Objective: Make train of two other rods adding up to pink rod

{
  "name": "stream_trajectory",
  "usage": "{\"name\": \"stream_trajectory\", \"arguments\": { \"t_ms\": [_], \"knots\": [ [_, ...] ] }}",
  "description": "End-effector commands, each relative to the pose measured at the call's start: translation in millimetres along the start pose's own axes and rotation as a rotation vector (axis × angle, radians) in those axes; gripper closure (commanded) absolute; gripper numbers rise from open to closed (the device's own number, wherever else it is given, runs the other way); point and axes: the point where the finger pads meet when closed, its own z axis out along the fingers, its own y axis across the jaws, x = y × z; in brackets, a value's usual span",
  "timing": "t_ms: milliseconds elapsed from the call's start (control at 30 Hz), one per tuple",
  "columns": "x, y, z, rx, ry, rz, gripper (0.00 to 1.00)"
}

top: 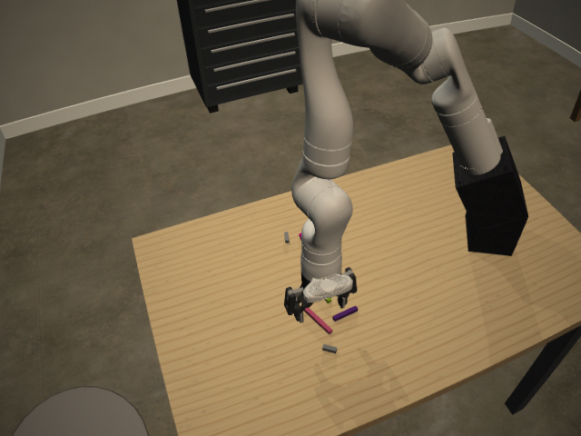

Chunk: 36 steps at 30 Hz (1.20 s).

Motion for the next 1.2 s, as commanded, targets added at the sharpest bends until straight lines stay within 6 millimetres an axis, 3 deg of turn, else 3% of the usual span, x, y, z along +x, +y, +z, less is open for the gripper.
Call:
{"name": "stream_trajectory", "arguments": {
  "t_ms": [0,733,867,1133,1167],
  "knots": [
    [1,0,0,0.001,-0.002,-0.017,0.00],
    [-2,-1,0,0.005,-0.003,-0.002,0.00],
    [-16,-1,2,0.016,-0.002,0.084,0.00],
    [-70,-2,5,0.051,0.002,0.441,0.00],
    [-70,-2,5,0.051,0.002,0.441,0.00]
  ]
}}
